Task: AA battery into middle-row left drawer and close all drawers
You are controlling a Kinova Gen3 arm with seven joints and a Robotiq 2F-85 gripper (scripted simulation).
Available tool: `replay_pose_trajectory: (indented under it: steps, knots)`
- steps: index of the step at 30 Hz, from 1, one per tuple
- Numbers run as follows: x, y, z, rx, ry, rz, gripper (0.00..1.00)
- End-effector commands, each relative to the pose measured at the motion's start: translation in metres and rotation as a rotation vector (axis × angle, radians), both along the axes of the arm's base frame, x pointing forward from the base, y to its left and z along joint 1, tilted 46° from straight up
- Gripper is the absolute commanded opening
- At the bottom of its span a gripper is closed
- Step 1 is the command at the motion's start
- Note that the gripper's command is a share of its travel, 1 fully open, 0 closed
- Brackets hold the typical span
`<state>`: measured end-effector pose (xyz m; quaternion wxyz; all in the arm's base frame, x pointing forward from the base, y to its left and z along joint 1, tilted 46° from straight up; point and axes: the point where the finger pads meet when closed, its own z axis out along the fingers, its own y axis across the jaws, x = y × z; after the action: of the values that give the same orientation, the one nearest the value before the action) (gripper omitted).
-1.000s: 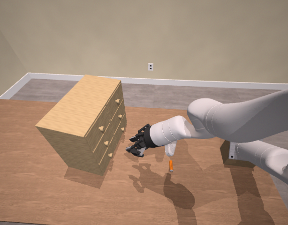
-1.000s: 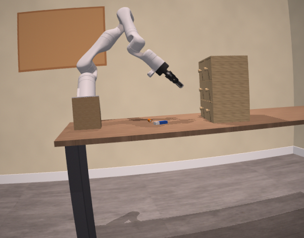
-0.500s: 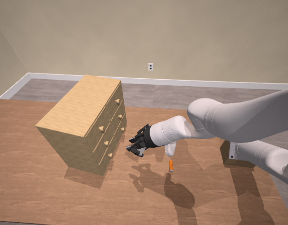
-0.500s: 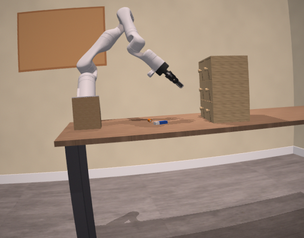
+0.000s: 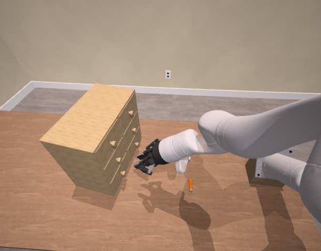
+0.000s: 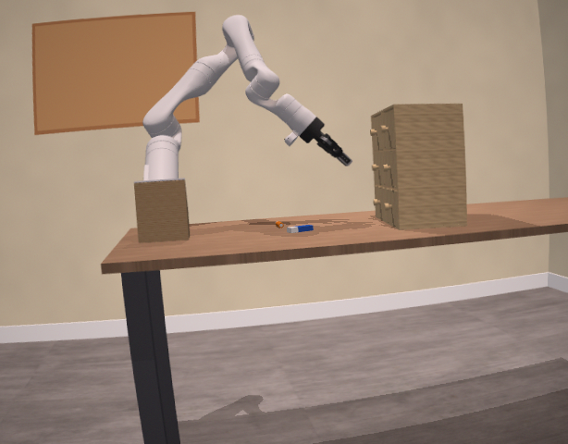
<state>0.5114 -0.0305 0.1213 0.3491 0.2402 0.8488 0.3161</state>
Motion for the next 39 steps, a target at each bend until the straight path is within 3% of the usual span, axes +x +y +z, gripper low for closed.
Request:
replay_pose_trajectory:
  steps: [1, 14, 39]
  knots:
    - [0.009, 0.002, -0.005, 0.006, 0.01, -0.004, 0.33]
    - [0.039, 0.003, -0.015, 0.006, 0.01, -0.005, 0.33]
    - [0.04, 0.003, -0.015, 0.006, 0.01, -0.005, 0.33]
